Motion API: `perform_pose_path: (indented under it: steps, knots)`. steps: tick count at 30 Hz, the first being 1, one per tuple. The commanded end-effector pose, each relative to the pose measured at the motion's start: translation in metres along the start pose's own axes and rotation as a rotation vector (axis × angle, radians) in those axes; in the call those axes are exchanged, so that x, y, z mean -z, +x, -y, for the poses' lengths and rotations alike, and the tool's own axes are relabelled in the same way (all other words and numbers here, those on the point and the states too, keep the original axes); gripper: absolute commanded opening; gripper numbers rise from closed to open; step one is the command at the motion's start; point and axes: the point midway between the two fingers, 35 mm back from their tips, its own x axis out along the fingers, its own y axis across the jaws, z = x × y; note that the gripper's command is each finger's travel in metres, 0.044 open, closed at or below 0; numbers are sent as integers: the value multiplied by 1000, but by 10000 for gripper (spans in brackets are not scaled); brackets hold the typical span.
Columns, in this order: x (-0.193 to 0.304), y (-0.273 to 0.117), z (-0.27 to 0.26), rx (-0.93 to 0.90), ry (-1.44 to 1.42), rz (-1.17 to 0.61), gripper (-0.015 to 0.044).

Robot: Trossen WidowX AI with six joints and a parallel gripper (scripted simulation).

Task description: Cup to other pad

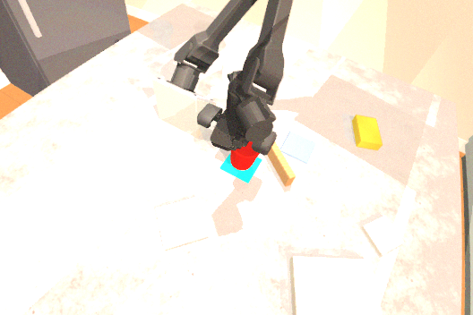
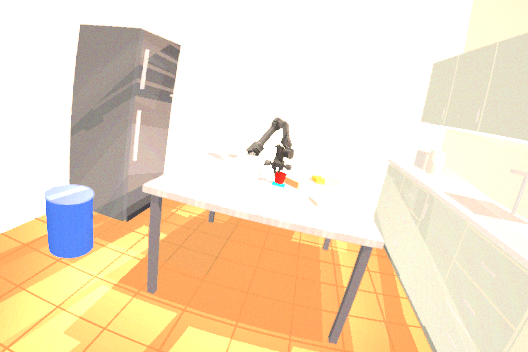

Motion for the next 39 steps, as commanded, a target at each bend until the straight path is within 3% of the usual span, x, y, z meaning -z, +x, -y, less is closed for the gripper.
perform_pose_path:
  steps: [1, 17, 22, 39]
  knots:
    - [1, 7, 3, 6, 10, -11, 0]
    - [1, 4, 1, 4, 1, -3, 0]
    - [1, 4, 1, 4, 1, -3, 128]
    - [-1, -13, 0, 5, 5, -3, 128]
